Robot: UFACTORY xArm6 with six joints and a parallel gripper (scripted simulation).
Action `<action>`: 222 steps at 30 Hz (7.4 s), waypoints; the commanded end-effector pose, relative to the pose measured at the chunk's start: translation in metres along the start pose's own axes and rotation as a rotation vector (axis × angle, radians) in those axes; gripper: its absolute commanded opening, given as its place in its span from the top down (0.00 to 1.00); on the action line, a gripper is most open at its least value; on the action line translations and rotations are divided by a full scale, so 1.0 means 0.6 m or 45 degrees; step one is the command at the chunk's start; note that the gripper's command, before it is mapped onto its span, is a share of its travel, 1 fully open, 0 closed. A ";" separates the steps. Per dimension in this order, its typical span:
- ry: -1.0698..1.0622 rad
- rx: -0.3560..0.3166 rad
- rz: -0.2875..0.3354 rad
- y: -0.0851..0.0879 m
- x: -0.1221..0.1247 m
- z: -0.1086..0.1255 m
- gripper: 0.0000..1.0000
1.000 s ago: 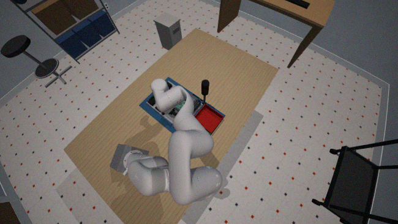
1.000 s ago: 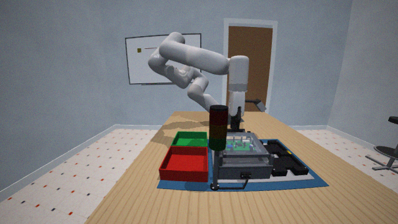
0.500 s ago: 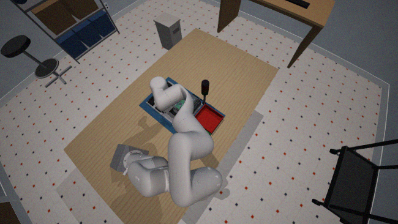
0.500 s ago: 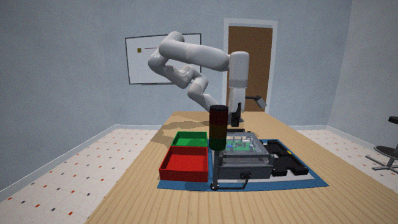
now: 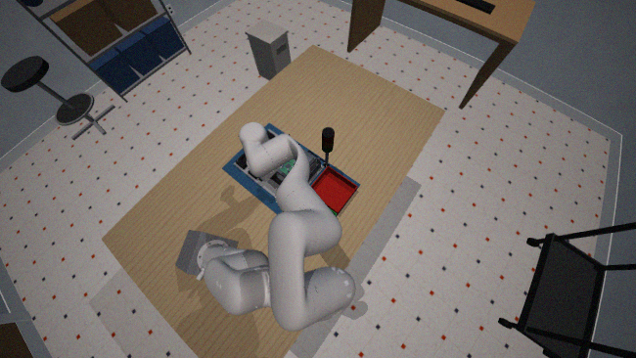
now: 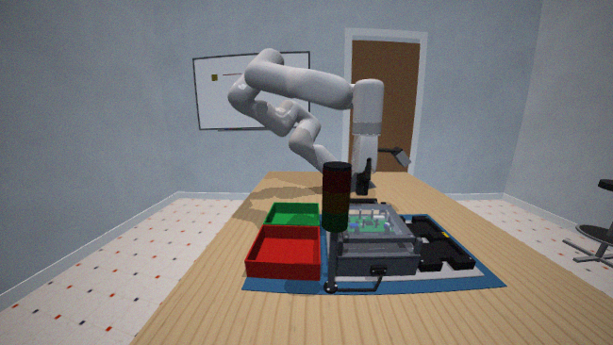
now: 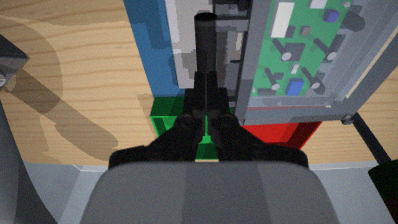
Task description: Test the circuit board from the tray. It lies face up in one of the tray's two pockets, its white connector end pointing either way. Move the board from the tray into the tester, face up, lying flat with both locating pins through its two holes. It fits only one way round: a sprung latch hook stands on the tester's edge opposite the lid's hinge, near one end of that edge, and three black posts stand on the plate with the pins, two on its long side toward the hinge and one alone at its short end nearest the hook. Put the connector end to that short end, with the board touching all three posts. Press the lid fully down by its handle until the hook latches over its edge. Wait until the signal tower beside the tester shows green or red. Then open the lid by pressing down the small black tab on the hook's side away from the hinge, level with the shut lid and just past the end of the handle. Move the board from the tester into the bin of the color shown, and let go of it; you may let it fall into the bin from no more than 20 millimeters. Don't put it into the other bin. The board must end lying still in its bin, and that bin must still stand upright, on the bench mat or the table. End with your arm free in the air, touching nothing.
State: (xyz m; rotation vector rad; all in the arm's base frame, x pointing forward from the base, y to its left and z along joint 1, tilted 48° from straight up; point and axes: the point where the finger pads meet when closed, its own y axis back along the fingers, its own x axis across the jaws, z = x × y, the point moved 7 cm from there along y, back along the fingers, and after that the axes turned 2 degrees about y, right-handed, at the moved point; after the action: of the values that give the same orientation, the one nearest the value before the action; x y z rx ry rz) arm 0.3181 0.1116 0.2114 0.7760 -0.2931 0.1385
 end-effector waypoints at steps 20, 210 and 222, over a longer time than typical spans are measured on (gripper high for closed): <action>-0.001 0.003 0.002 0.002 0.001 0.000 1.00; -0.001 0.003 0.002 0.134 0.002 -0.001 0.00; -0.001 0.003 0.002 0.134 0.002 -0.001 0.00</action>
State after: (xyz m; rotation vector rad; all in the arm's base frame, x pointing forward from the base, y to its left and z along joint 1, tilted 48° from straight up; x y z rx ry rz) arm 0.3006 0.1680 0.2645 0.7758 -0.2933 0.1387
